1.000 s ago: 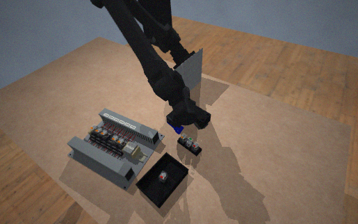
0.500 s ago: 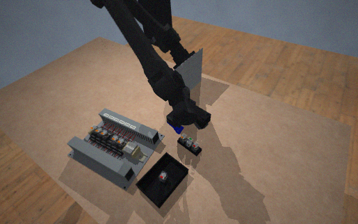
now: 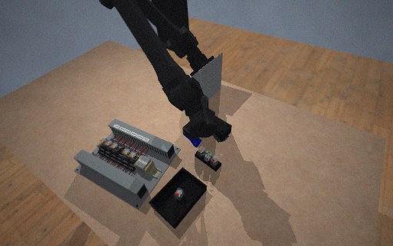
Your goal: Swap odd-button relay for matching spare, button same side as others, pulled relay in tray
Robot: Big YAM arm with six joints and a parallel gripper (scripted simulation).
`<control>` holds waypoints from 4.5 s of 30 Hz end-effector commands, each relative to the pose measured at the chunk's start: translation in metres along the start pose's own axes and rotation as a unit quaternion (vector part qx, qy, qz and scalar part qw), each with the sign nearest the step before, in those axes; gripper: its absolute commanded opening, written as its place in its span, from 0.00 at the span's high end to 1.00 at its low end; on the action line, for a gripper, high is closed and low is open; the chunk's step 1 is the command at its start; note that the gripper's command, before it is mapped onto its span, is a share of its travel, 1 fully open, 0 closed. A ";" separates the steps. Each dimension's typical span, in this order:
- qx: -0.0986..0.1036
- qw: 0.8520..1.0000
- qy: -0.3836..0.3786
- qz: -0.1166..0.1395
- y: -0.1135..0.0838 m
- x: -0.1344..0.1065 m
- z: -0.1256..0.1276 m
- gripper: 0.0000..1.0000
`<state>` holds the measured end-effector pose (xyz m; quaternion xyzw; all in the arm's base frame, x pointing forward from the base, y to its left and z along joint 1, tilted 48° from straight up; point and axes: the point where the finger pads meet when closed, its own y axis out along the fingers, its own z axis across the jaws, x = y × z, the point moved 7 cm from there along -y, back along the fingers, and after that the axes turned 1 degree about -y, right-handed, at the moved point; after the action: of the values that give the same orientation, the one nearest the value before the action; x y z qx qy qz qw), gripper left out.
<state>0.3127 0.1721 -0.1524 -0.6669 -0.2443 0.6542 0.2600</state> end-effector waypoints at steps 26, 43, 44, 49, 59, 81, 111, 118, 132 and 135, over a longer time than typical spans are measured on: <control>-0.014 1.000 0.005 -0.010 -0.014 0.014 -0.011 0.41; -0.014 1.000 0.005 -0.010 -0.014 0.015 -0.012 0.41; -0.014 1.000 0.005 -0.010 -0.015 0.015 -0.012 0.41; -0.015 1.000 0.005 -0.009 -0.017 0.016 -0.012 0.41; -0.011 1.000 0.006 -0.009 -0.014 0.014 -0.014 0.41; -0.009 1.000 0.007 -0.009 -0.013 0.013 -0.014 0.41; -0.004 1.000 0.004 -0.004 -0.005 0.003 -0.003 0.41; -0.004 1.000 0.004 -0.004 -0.005 0.003 -0.003 0.41; -0.004 1.000 0.003 -0.004 -0.005 0.003 -0.003 0.41; -0.004 1.000 0.004 -0.004 -0.005 0.003 -0.003 0.41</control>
<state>0.3155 0.1762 -0.1523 -0.6676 -0.2460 0.6532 0.2591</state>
